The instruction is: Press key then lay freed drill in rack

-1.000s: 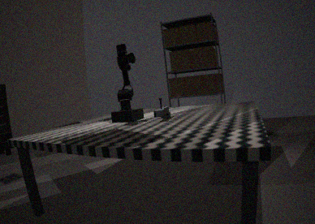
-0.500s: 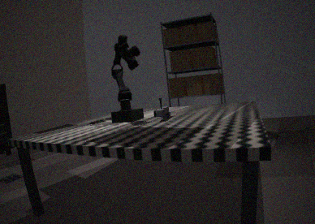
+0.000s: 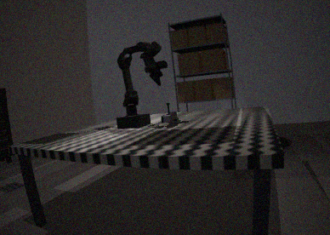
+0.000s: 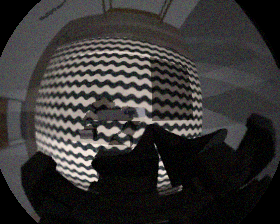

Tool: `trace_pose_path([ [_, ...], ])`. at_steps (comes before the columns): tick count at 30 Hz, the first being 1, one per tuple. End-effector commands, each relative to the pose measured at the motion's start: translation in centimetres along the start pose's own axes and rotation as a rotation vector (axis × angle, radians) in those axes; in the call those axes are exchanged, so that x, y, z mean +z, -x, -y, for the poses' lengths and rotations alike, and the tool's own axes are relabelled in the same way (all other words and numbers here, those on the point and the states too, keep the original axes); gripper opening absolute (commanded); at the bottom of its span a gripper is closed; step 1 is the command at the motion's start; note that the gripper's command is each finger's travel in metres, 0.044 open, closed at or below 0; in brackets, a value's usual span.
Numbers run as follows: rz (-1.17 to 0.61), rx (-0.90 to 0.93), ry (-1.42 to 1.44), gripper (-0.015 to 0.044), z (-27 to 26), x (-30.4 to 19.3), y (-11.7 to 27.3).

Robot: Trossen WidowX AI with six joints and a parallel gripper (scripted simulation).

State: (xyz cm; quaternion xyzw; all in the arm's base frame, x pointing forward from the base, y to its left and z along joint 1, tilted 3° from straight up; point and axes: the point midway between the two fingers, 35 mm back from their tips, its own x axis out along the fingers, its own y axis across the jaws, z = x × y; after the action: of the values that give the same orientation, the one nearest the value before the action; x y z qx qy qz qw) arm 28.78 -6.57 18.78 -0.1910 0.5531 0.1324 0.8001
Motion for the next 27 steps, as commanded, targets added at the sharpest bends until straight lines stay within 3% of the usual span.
trace_pose_path([
  [1,-0.146,0.098,-0.051,0.0000,-1.1,0.7,-4.1],
  [6,-0.320,0.174,-0.100,0.0000,-3.0,1.3,-8.6],
  [27,-0.326,0.177,-0.101,0.0000,-3.4,0.8,-10.2],
])
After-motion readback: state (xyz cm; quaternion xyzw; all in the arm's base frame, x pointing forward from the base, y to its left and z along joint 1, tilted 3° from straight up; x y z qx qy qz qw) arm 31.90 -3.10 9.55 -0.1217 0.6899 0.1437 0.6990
